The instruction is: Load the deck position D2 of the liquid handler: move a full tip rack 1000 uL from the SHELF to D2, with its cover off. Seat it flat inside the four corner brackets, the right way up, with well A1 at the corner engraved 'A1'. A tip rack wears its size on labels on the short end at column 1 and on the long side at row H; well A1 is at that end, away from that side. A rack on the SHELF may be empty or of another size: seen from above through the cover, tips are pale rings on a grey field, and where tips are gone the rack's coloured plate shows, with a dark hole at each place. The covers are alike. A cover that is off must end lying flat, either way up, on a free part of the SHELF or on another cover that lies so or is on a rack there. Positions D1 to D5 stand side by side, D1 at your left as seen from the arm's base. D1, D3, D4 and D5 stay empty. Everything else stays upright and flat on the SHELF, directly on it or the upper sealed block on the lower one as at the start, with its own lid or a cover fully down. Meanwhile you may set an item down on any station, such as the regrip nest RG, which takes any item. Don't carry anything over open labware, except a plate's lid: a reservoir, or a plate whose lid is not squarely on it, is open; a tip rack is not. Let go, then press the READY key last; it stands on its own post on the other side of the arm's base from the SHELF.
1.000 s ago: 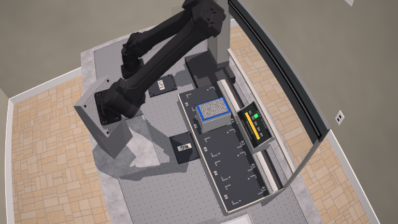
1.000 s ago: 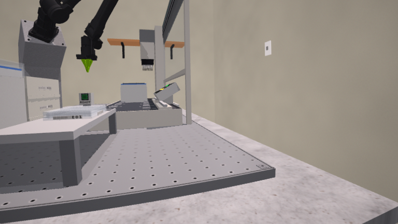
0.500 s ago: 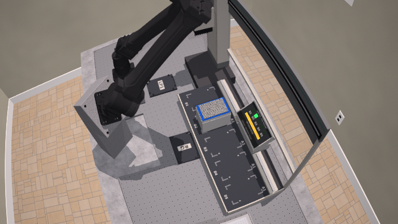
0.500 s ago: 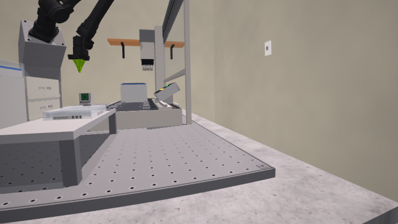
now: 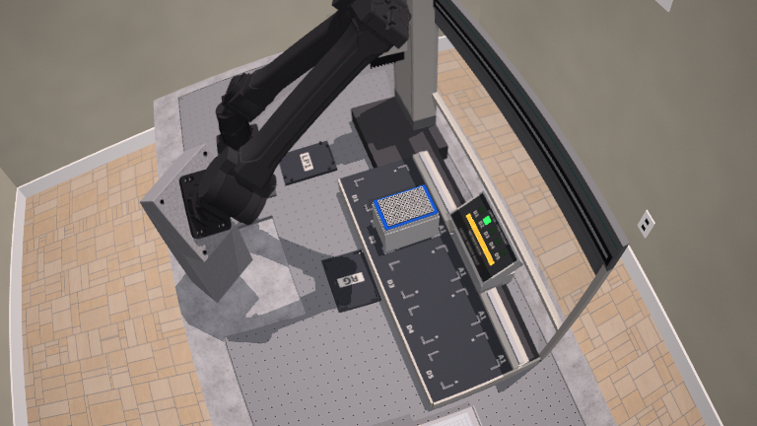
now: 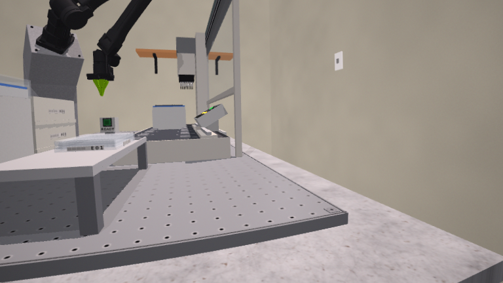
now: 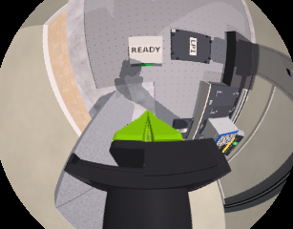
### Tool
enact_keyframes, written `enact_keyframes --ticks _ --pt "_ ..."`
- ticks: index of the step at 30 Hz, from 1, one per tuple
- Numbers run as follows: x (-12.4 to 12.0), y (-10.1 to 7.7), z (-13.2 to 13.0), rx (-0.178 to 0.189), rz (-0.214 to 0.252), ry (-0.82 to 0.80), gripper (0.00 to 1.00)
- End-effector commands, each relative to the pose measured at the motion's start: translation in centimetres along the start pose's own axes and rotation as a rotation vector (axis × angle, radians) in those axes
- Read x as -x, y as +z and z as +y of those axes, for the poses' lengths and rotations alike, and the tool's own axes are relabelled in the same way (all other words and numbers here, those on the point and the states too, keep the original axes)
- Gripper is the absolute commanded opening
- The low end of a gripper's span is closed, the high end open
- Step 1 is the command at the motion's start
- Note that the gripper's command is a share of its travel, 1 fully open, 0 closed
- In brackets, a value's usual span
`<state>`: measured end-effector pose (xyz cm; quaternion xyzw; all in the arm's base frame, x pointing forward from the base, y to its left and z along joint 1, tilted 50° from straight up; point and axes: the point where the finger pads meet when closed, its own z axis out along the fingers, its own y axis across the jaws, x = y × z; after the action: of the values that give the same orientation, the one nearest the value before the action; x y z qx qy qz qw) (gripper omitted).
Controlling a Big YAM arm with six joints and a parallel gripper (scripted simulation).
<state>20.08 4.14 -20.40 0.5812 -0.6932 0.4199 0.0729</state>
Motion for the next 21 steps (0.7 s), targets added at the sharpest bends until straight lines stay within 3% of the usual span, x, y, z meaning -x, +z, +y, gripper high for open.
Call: enact_keyframes --ticks 1,21 --pt "-0.7 0.8 0.4 0.01 0.011 -0.023 0.0" --pt "-1.0 3.7 0.6 0.013 0.014 -0.027 0.0"
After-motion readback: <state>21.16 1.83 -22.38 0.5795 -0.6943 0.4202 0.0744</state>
